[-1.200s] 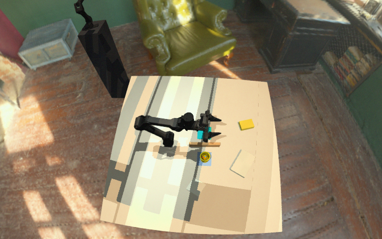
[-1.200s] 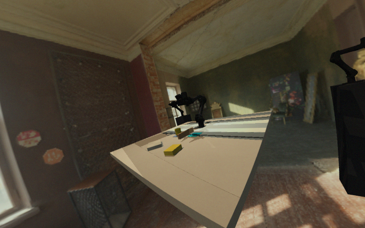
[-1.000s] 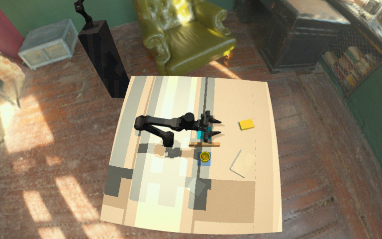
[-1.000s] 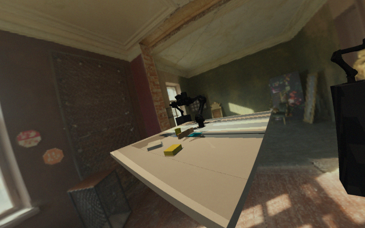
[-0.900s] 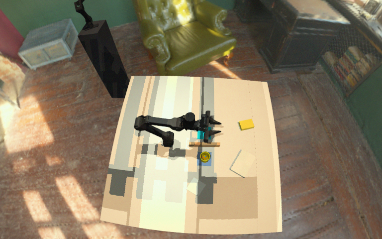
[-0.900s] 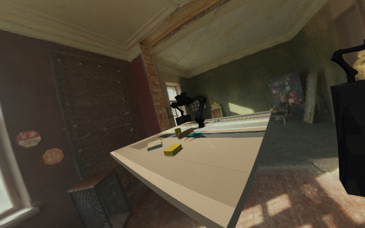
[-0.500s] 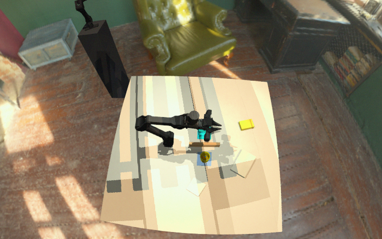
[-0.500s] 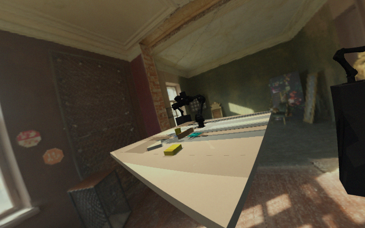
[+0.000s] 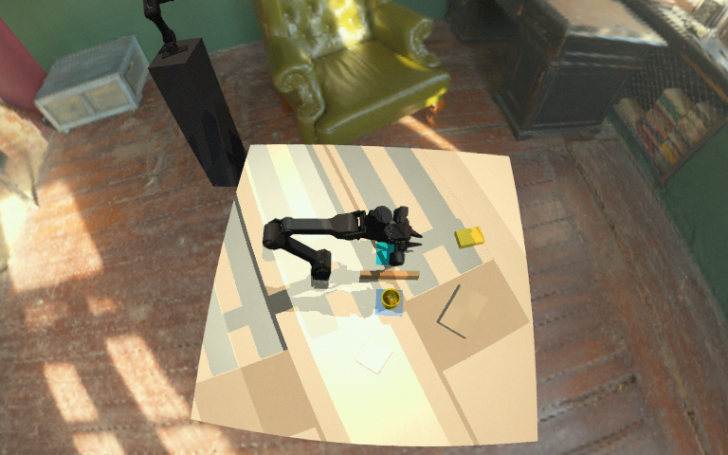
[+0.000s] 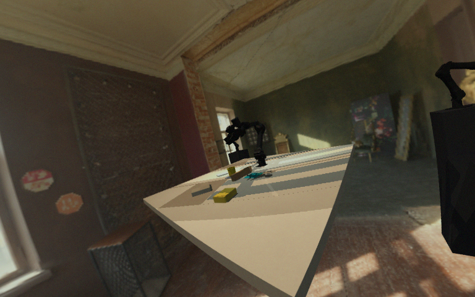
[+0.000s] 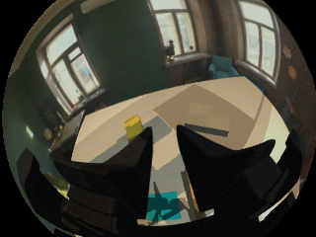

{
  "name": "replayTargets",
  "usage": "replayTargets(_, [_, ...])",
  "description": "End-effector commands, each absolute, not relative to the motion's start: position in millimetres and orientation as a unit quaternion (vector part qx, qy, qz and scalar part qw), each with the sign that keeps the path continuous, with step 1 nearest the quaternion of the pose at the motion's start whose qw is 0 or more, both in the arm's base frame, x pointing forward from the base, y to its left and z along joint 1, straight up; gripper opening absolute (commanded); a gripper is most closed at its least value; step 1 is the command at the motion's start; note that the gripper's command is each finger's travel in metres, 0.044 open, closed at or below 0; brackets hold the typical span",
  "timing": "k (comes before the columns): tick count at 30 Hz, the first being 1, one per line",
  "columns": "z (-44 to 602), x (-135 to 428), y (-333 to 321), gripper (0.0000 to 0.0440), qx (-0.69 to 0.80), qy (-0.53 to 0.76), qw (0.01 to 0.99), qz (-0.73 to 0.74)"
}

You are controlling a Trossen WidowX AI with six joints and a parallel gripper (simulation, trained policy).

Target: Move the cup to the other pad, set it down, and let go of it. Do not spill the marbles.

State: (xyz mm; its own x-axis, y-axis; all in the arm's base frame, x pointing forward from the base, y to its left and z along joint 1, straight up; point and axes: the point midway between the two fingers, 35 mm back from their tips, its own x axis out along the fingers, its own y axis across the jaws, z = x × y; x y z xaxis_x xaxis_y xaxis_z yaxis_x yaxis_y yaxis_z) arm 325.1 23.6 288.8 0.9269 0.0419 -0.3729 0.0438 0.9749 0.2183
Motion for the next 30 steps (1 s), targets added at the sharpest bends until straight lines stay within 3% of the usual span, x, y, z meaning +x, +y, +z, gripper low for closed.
replayTargets(1, [285.3,325.5,28.3,0.0103,0.124,0.219,0.968,0.001])
replayTargets(30, [241.9,311.7,30.0,0.0127,0.122,0.447,0.885,-0.050])
